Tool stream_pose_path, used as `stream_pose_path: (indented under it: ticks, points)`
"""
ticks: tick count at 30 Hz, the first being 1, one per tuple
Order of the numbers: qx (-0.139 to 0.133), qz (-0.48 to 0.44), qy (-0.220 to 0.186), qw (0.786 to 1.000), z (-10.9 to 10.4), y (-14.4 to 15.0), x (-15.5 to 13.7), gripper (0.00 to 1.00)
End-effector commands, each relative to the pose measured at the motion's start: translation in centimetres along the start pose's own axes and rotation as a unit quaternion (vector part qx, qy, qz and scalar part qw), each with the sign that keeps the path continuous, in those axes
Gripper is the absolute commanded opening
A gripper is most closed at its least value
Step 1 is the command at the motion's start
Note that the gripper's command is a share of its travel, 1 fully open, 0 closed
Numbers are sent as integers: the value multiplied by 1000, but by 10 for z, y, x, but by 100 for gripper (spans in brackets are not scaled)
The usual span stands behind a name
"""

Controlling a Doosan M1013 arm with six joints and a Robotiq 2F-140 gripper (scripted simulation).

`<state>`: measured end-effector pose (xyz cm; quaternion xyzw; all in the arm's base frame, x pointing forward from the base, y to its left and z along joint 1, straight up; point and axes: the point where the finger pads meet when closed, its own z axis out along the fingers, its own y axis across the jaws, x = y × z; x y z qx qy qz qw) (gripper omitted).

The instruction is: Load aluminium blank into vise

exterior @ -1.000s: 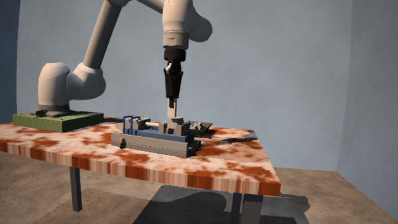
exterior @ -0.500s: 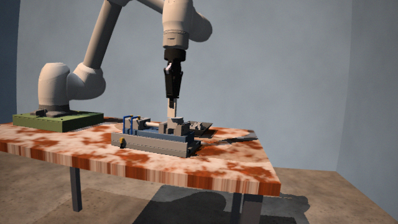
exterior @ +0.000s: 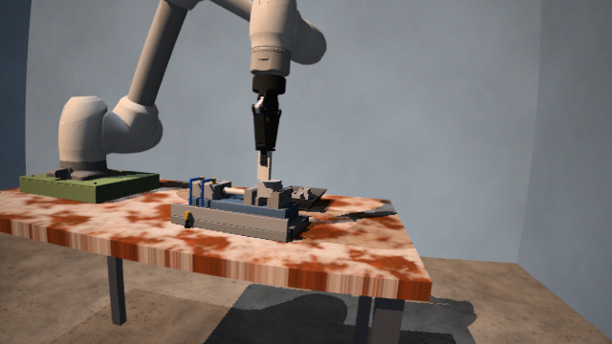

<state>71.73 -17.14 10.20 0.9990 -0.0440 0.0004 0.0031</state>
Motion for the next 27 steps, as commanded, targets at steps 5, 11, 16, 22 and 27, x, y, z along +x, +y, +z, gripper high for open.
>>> stream_pose_path:
  ticks: [5, 11, 16, 22, 27]
  points:
    - [0, 0, -2, 1000, 4, 3, -1, 0]
    - [0, 0, -2, 1000, 4, 3, -1, 0]
    - [0, 0, -2, 1000, 4, 4, -2, 0]
    - [0, 0, -2, 1000, 4, 6, -3, 0]
    - [0, 0, -2, 1000, 4, 6, -3, 0]
